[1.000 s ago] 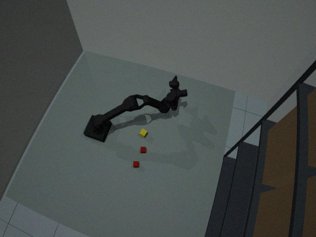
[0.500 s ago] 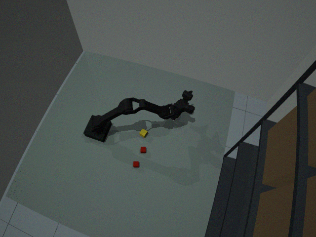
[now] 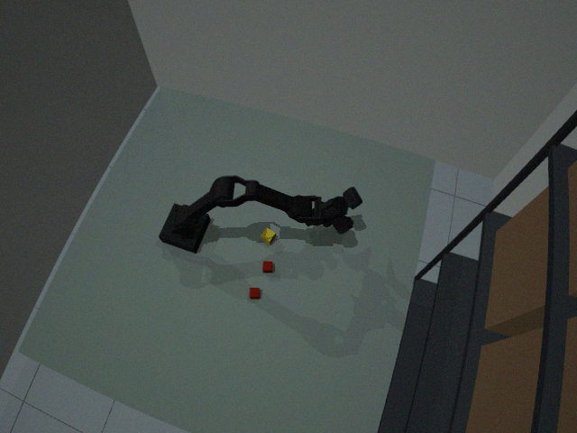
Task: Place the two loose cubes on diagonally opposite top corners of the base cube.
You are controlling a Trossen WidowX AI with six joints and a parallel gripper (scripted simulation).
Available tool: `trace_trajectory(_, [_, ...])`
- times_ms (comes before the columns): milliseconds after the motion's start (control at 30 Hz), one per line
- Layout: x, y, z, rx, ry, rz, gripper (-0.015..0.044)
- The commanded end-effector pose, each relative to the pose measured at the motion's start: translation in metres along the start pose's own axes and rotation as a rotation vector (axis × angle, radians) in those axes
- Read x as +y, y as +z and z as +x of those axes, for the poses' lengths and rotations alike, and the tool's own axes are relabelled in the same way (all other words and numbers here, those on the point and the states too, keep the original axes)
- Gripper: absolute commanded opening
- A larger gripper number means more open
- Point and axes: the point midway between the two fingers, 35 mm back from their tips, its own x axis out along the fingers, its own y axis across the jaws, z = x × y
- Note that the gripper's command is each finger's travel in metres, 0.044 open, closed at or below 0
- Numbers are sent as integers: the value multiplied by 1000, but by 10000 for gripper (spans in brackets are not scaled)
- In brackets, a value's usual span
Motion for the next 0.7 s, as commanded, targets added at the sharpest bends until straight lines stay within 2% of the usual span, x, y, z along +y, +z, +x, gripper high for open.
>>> trace_trajectory(0, [-36,36,-58,-176,-212,99,265])
trace_trajectory(333, [-86,54,-141,-337,-498,219,265])
trace_trajectory(667, [-134,41,-238,-439,-814,328,265])
